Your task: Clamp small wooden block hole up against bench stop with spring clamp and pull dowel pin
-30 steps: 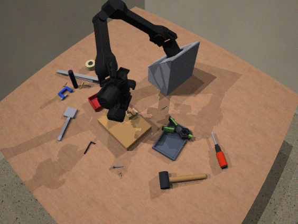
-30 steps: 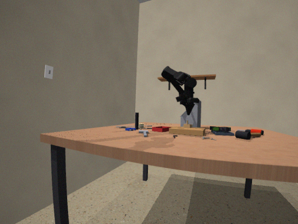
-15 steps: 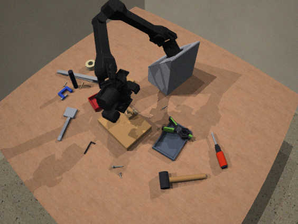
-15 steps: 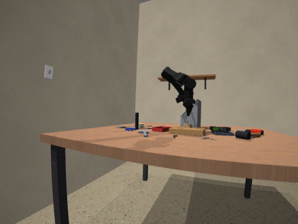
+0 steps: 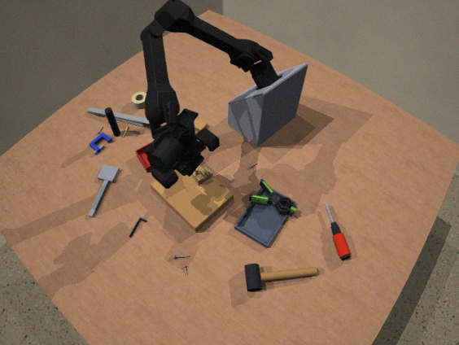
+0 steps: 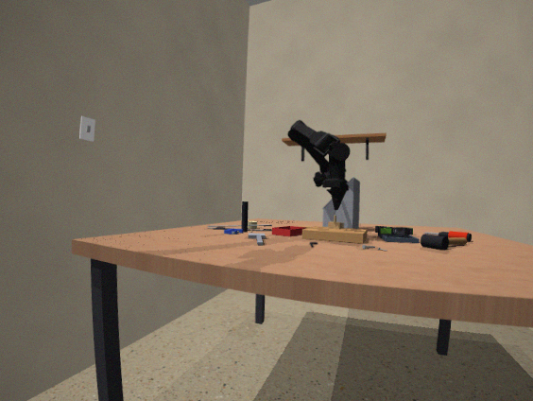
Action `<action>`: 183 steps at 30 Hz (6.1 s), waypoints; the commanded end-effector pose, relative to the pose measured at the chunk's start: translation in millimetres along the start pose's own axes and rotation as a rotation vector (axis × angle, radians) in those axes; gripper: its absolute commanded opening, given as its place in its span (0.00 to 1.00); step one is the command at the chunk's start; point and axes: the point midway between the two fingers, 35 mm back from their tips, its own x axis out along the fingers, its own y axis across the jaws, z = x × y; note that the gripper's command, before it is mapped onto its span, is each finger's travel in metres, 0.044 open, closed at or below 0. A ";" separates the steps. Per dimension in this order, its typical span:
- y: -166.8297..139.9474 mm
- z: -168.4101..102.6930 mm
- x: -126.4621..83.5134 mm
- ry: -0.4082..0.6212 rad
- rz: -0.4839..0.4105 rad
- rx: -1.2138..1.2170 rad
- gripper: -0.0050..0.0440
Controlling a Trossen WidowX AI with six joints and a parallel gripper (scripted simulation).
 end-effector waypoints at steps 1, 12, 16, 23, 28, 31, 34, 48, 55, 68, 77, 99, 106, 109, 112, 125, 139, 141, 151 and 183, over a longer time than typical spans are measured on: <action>0.0 -0.5 2.3 -0.004 -0.003 0.021 0.10; -0.2 -0.2 0.7 0.000 -0.001 0.010 0.10; -0.1 -0.4 1.7 -0.002 -0.002 0.017 0.10; 0.2 -0.7 5.1 -0.004 -0.003 0.023 0.10; 0.7 -0.9 13.2 -0.003 -0.003 0.023 0.10; 1.0 -1.0 18.1 -0.003 -0.003 0.023 0.10; 1.1 -1.1 23.0 -0.003 -0.003 0.023 0.10; 1.1 -1.0 42.5 -0.003 -0.003 0.023 0.10; 0.7 -0.8 50.6 -0.003 -0.003 0.023 0.10; -4.1 0.7 59.0 -0.004 -0.003 0.023 0.10; -24.1 0.9 57.1 -0.004 -0.003 0.023 0.10; -24.6 0.8 55.5 -0.003 0.007 0.032 0.10; -24.6 0.7 55.0 -0.003 0.007 0.031 0.10; -23.9 0.3 47.6 -0.002 0.006 0.030 0.10; -23.3 0.0 37.8 -0.001 0.004 0.029 0.10; -23.9 0.3 0.6 -0.004 -0.002 0.024 0.10; -19.0 14.8 2.3 -0.005 -0.004 0.022 0.10; -18.1 16.8 2.5 -0.004 -0.003 0.023 0.10; -21.0 13.0 4.0 -0.004 -0.012 0.019 0.10; -16.8 16.2 32.6 -0.002 -0.003 0.023 0.10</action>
